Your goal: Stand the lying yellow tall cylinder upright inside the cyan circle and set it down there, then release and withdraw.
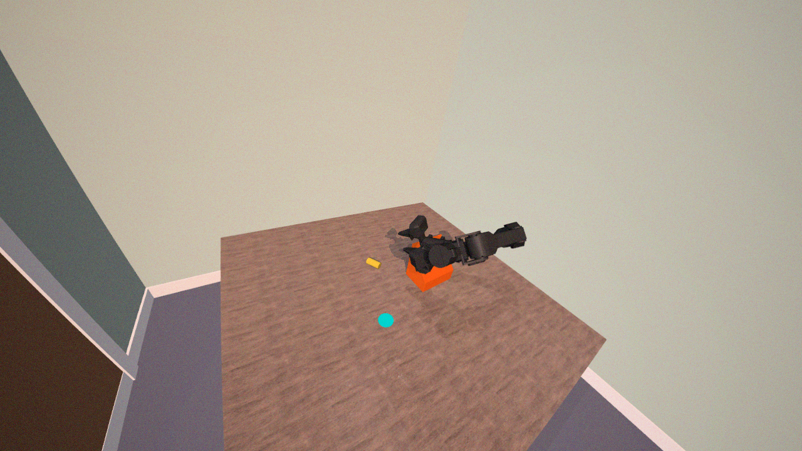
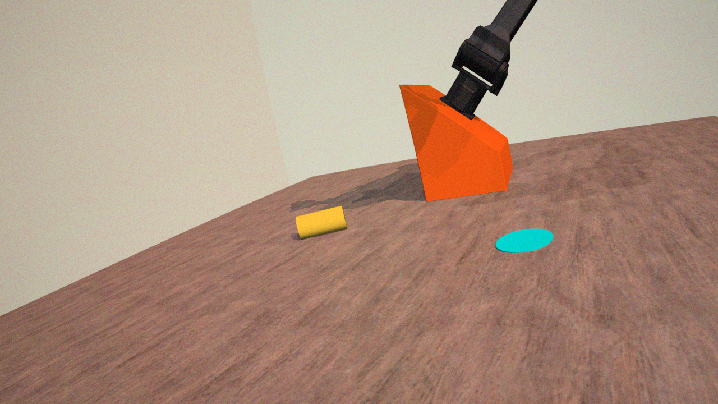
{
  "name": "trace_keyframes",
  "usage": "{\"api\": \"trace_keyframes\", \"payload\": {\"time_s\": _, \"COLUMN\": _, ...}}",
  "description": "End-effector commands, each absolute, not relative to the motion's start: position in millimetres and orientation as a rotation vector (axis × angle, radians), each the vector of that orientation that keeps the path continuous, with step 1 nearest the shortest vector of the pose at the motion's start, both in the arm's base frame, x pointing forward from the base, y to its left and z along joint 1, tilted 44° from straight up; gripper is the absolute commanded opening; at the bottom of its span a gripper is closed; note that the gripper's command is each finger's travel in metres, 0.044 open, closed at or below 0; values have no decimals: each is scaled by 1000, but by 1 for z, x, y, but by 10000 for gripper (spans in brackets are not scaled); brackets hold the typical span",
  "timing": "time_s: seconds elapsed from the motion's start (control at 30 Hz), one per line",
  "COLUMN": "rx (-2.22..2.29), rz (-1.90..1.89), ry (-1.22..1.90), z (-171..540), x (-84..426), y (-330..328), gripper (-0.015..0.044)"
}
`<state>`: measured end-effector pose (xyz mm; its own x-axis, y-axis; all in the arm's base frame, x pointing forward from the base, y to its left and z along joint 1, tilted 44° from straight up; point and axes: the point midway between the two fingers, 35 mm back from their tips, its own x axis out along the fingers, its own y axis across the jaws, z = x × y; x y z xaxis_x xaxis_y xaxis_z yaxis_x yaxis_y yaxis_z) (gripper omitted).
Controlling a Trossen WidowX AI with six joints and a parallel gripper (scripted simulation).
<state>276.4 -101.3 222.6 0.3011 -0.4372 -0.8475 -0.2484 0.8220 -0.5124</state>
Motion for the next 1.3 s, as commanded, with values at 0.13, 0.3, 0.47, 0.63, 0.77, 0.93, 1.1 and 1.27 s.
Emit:
{"api": "trace_keyframes", "payload": {"time_s": 0.13, "rx": -147, "rz": -135, "ry": 1501, "z": 127, "x": 298, "y": -138, "gripper": 309}}
{"api": "trace_keyframes", "payload": {"time_s": 0.3, "rx": 193, "rz": -157, "ry": 1603, "z": 67, "x": 295, "y": -158, "gripper": 309}}
{"api": "trace_keyframes", "payload": {"time_s": 0.47, "rx": 563, "rz": -196, "ry": 1671, "z": 8, "x": 283, "y": -173, "gripper": 309}}
{"api": "trace_keyframes", "payload": {"time_s": 0.63, "rx": 958, "rz": -246, "ry": 1700, "z": -47, "x": 263, "y": -181, "gripper": 309}}
{"api": "trace_keyframes", "payload": {"time_s": 0.77, "rx": 1280, "rz": -288, "ry": 1693, "z": -86, "x": 245, "y": -183, "gripper": 309}}
{"api": "trace_keyframes", "payload": {"time_s": 0.93, "rx": 1455, "rz": -310, "ry": 1677, "z": -106, "x": 235, "y": -182, "gripper": 309}}
{"api": "trace_keyframes", "payload": {"time_s": 1.1, "rx": 1455, "rz": -310, "ry": 1677, "z": -106, "x": 235, "y": -182, "gripper": 309}}
{"api": "trace_keyframes", "payload": {"time_s": 1.27, "rx": 1455, "rz": -310, "ry": 1675, "z": -149, "x": 243, "y": -145, "gripper": 309}}
